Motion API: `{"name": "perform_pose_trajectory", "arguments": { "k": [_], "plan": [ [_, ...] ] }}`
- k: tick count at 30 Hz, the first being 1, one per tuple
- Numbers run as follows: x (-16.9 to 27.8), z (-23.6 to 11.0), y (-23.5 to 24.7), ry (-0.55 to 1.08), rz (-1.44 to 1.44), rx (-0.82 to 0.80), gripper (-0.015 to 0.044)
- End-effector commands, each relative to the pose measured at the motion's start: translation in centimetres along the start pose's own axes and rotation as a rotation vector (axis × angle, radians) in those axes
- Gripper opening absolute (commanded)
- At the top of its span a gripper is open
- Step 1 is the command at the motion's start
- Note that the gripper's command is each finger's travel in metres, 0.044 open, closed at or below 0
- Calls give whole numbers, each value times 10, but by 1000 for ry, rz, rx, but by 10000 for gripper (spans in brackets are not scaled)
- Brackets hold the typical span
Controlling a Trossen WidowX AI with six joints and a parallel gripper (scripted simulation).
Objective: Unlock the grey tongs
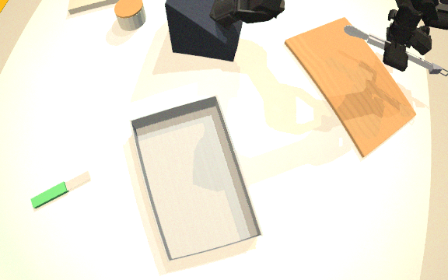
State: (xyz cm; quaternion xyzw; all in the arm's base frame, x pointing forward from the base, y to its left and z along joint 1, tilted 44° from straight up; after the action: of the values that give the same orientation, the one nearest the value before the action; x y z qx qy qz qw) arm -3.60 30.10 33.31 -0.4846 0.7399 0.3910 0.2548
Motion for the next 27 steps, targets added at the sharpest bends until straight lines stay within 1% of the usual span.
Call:
{"name": "perform_pose_trajectory", "arguments": {
  "k": [1,12,27],
  "plan": [
    [-5,-2,7,-90,-47,-24,-150],
    [-12,-13,26,-357,-144,-86,-150],
    [-9,-45,34,-686,-155,-132,-150]
  ]
}}
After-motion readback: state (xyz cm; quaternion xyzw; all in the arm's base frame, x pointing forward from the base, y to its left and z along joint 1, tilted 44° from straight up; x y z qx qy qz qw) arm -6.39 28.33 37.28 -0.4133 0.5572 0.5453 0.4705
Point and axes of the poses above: the point midway between the two fingers, 35 mm back from their tips, its own z axis out along the fingers, its own y axis across the jaws, x = y × z, the point moved 1 cm from there along -z, back along the fingers, and after that the axes turned 12 degrees about z, right-handed, at the moved point
